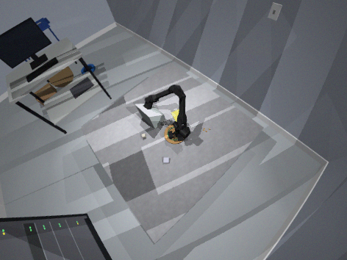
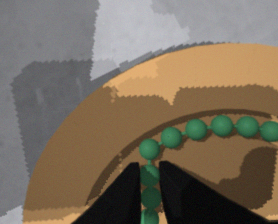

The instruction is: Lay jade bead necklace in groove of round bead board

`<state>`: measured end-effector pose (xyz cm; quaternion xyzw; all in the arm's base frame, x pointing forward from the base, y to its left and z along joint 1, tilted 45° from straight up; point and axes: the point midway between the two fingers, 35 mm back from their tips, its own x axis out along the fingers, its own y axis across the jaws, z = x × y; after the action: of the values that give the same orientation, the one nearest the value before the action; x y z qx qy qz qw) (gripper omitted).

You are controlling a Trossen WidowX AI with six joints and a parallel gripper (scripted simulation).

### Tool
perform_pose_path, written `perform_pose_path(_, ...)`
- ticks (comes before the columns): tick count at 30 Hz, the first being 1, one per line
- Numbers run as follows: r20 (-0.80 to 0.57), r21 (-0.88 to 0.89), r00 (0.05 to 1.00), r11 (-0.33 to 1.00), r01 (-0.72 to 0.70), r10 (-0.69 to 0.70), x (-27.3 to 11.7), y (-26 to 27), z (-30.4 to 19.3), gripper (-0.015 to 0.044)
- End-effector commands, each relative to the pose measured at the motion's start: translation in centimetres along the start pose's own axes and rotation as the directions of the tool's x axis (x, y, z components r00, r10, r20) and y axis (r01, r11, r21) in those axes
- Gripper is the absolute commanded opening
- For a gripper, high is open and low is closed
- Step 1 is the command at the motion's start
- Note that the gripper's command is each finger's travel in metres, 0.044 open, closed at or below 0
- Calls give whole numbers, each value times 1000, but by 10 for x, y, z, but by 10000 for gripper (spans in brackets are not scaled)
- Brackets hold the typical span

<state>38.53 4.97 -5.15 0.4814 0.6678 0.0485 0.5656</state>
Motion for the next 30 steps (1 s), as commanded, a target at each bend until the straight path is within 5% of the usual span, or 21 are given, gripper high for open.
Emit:
perform_pose_path(1, -2, 6, 1000, 1000, 0, 0, -4, -1, -1, 0)
perform_pose_path(30, -4, 9, 1000, 1000, -1, 1, 1, 10, 3, 0)
